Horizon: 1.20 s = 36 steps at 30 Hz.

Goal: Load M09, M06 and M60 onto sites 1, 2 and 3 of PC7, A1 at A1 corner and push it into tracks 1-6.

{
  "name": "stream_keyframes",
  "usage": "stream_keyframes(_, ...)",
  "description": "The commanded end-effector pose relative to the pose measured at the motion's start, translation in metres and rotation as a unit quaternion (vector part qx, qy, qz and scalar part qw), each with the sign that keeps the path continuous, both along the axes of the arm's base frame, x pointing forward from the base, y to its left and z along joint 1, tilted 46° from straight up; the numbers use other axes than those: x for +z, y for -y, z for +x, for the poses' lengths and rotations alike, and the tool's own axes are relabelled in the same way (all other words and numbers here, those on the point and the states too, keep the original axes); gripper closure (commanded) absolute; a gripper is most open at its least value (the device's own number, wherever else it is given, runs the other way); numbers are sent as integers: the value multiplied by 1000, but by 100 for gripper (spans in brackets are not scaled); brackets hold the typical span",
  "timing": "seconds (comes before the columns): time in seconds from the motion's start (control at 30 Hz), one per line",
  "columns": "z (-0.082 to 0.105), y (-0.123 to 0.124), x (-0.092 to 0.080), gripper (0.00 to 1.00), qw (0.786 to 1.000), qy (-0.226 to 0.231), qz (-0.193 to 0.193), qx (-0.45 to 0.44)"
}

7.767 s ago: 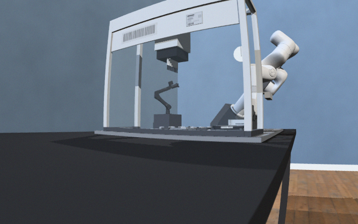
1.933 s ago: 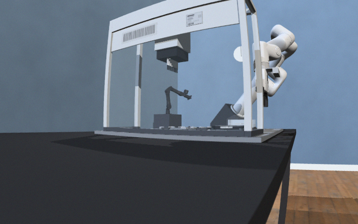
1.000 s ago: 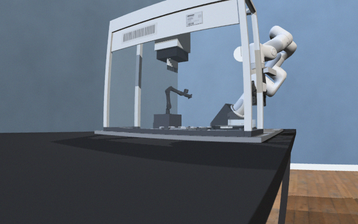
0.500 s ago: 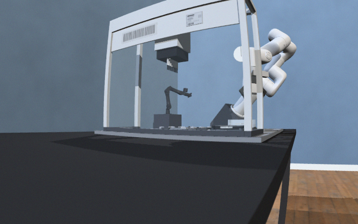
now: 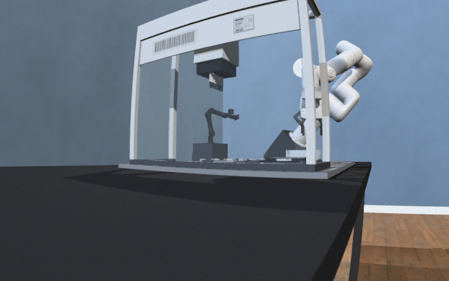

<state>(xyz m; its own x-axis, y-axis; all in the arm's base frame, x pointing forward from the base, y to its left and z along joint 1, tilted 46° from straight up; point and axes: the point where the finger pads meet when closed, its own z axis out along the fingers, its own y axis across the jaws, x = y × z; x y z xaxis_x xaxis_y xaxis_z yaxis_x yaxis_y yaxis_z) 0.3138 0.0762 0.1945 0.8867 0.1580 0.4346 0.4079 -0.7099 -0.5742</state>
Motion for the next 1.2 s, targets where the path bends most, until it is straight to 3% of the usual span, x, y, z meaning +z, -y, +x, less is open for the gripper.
stream_keyframes(0.0, -11, 7, -7, 18, 999, -33, 8, -37)
stream_keyframes(0.27, -34, 16, -23, 18, 986, -112, 33, -118)
stream_keyframes(0.77, -34, 16, -23, 18, 986, -113, 34, -119)
stream_keyframes(1.17, -31, 5, -35, 18, 986, -113, 34, -119)
